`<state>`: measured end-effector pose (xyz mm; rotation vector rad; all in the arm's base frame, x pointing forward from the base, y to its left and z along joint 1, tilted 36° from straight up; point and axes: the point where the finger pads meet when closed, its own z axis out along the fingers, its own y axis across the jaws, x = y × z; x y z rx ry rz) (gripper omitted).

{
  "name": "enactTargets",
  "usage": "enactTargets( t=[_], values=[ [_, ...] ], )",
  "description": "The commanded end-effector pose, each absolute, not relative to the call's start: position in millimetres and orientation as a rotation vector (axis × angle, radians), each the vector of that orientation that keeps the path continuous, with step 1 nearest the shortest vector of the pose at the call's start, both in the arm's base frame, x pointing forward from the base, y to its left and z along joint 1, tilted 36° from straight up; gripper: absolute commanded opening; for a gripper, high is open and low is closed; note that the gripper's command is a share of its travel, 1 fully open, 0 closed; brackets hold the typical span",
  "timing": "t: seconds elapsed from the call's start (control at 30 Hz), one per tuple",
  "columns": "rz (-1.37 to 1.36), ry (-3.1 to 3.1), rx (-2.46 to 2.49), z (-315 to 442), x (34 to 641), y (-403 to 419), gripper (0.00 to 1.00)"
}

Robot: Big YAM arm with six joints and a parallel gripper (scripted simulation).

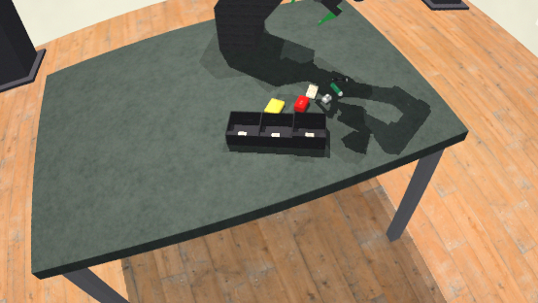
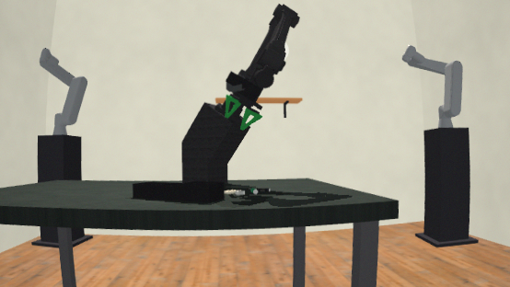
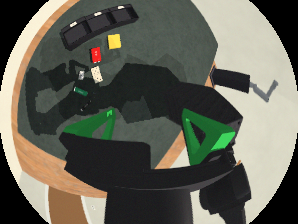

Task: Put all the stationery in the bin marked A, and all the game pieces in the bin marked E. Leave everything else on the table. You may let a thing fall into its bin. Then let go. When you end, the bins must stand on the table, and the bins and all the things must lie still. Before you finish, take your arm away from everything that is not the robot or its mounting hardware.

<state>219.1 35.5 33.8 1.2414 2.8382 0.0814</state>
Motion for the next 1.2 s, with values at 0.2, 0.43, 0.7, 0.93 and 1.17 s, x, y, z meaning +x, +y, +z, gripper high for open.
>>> enactTargets(
  t=[0.2,0.43,0.7,0.93,1.17],
  values=[
    [0.084,2.834,1.241,35.1,220.4,35.4,1.0],
    [0.084,2.834,1.241,35.1,220.4,35.4,1.0],
    [0.081,2.838,1.242,33.8,219.1,35.4,0.08],
    [0.081,2.838,1.242,33.8,219.1,35.4,0.08],
    [0.081,2.838,1.242,33.8,219.1,35.4,0.08]
  ],
)
